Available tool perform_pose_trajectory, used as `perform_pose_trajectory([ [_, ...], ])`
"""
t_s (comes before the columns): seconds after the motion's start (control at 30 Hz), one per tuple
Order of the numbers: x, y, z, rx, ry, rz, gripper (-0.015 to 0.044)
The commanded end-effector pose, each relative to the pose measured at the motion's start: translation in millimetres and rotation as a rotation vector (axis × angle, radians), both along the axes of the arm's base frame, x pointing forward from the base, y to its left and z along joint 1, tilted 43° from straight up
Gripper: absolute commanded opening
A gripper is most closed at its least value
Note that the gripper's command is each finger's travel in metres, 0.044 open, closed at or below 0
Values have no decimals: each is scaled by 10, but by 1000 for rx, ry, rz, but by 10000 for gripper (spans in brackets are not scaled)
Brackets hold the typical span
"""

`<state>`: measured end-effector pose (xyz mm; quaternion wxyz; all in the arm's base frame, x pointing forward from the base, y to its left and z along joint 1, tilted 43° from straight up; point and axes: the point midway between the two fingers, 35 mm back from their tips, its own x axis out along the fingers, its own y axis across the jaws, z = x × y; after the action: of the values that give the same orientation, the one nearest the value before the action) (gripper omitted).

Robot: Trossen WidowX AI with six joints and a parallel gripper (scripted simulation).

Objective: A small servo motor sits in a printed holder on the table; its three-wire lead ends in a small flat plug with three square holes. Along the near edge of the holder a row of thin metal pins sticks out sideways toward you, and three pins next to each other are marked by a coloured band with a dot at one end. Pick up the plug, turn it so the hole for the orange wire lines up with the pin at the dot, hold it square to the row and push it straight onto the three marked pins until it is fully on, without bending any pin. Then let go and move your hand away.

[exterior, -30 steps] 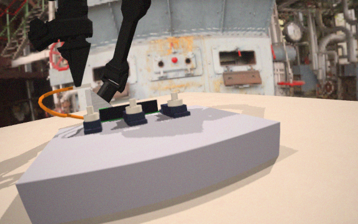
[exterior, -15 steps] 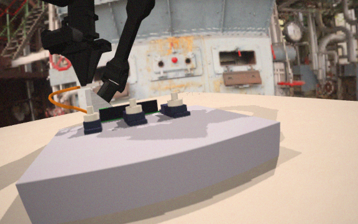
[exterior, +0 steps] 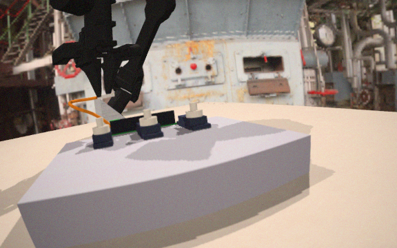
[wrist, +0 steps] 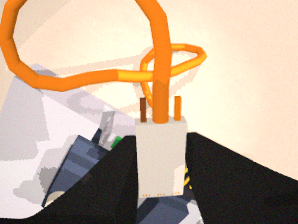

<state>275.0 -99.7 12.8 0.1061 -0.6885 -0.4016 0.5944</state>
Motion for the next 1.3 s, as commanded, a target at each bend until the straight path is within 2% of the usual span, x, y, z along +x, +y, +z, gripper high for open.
perform_pose_trajectory([
  [0.0, -110, 48, 32, -10, 113, -125, 0],
  [0.43, -383, 212, 77, -21, 406, -440, 0],
  [0.97, -391, 486, -214, -20, 409, -444, 0],
  [1.27, -132, 436, -255, -20, 408, -444, 0],
])
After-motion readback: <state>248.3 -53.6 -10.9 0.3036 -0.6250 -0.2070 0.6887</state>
